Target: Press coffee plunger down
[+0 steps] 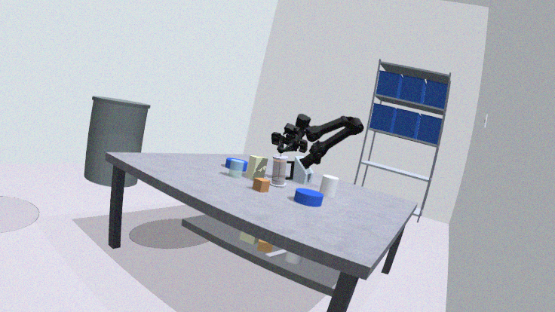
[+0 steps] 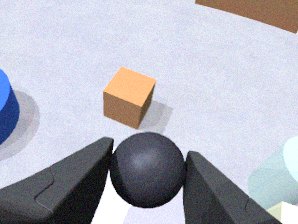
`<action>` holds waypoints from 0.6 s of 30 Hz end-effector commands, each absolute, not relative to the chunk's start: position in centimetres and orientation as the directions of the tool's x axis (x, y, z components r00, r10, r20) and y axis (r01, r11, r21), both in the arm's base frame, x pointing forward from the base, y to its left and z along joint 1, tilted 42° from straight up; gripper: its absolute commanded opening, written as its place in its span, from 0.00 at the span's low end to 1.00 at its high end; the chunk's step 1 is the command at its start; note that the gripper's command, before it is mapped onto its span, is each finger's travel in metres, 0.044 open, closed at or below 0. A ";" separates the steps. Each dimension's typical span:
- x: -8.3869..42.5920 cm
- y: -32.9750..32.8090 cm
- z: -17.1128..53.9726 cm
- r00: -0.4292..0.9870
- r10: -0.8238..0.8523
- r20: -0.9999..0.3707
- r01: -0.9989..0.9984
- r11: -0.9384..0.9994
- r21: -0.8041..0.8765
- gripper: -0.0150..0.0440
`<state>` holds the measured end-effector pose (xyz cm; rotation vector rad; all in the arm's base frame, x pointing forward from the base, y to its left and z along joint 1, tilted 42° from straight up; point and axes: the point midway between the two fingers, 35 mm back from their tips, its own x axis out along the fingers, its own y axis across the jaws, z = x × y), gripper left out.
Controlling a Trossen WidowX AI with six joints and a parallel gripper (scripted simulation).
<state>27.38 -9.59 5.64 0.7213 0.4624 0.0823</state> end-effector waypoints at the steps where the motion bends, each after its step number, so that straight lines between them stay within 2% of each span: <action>1: 27.4 -9.3 5.3 0.890 0.244 -0.384 0.084 0.741 0.667 0.46; 18: 27.4 -9.6 5.6 0.895 0.233 -0.381 0.084 0.750 0.656 0.46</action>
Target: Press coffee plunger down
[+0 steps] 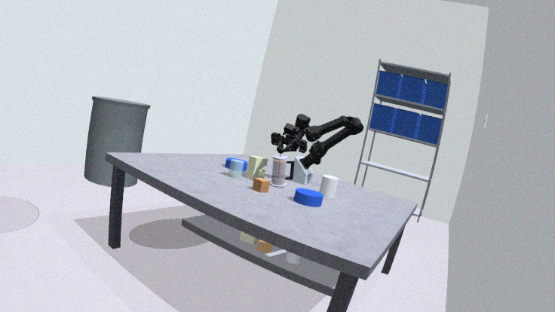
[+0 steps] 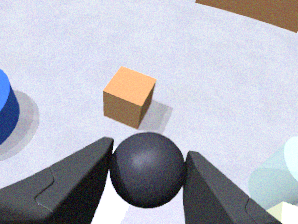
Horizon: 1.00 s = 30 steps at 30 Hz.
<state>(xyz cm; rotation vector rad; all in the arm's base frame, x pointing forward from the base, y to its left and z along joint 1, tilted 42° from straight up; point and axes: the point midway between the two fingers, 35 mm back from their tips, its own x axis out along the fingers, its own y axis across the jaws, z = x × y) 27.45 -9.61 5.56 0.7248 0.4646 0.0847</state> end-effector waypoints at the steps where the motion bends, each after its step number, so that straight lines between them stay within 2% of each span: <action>1: 27.4 -9.6 5.6 0.895 0.233 -0.381 0.084 0.750 0.656 0.46; 13: 27.4 -9.6 5.6 0.895 0.233 -0.381 0.084 0.750 0.656 1.00; 20: 27.1 -10.7 6.3 0.890 0.234 -0.392 0.091 0.751 0.654 1.00; 30: 24.1 -14.1 11.8 0.888 0.237 -0.394 0.097 0.740 0.665 1.00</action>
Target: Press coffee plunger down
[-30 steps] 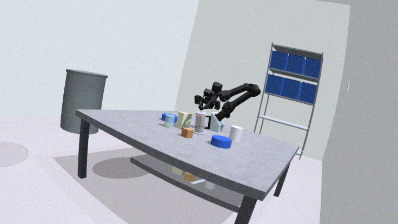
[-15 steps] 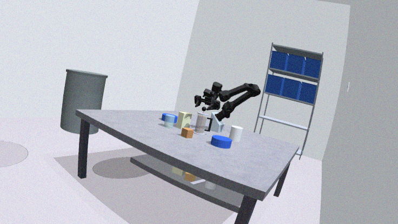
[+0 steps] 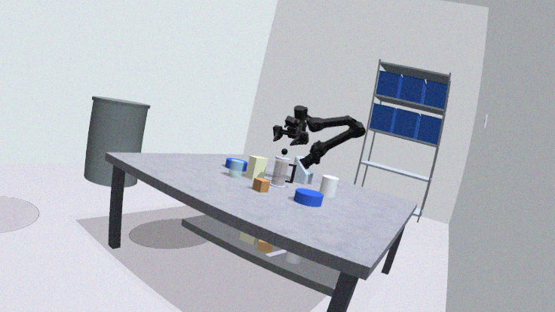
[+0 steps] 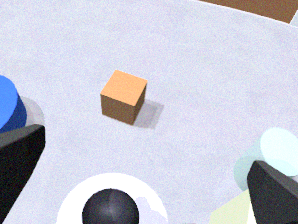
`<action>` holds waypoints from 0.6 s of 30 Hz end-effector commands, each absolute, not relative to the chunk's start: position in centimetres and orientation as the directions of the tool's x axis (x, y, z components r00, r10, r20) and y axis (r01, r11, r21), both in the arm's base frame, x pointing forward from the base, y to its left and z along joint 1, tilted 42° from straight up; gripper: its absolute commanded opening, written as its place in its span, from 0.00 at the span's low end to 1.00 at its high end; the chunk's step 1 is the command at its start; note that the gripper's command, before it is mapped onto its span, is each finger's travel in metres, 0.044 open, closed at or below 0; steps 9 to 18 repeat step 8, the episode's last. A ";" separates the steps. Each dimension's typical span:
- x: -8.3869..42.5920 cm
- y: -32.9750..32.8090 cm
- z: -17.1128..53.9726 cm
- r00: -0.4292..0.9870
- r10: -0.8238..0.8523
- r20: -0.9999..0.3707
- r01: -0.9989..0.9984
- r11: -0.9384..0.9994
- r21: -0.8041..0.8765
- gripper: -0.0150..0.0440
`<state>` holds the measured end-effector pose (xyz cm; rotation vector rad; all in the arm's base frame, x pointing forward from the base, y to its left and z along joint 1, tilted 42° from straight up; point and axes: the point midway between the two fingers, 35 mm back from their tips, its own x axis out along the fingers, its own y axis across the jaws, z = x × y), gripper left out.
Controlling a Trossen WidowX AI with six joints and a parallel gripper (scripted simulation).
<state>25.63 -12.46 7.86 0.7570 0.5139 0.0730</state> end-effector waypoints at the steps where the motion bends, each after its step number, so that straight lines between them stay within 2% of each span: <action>1: 24.1 -14.1 11.8 0.888 0.237 -0.394 0.097 0.740 0.665 1.00; 18: 24.2 -14.1 11.7 0.888 0.234 -0.396 0.101 0.740 0.665 1.00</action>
